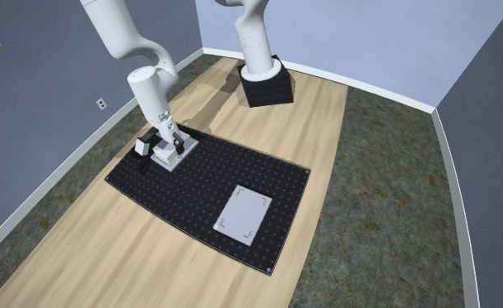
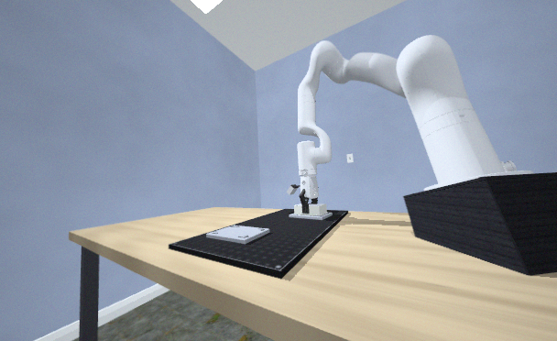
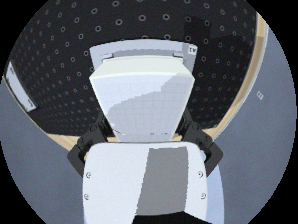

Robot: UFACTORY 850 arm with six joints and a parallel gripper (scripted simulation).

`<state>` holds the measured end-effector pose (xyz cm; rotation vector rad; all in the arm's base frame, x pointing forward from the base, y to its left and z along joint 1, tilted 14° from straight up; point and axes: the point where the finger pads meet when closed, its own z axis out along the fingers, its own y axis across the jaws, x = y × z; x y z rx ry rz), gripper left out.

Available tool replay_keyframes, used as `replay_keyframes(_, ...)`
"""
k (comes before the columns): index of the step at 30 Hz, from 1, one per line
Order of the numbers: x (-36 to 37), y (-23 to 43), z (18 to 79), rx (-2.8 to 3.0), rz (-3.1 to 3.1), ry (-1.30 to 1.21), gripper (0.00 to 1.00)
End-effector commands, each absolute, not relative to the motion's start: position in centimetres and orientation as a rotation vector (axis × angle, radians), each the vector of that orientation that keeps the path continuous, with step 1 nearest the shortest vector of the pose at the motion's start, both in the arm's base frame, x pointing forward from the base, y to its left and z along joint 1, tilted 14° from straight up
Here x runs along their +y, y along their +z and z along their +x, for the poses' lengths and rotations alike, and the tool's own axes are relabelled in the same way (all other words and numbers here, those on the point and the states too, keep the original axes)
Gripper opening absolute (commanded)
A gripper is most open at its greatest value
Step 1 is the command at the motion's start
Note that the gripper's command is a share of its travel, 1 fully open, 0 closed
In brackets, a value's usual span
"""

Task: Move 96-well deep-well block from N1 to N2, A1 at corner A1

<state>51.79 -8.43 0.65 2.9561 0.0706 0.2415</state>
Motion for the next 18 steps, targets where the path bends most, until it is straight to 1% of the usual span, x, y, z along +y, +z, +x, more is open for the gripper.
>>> replay_keyframes(1, -8.4, 0.7, 51.9, 0.071, 2.956, 0.244, 1.00)
replay_keyframes(18, -8.1, 2.5, 51.5, 0.071, 2.956, 0.244, 1.00)
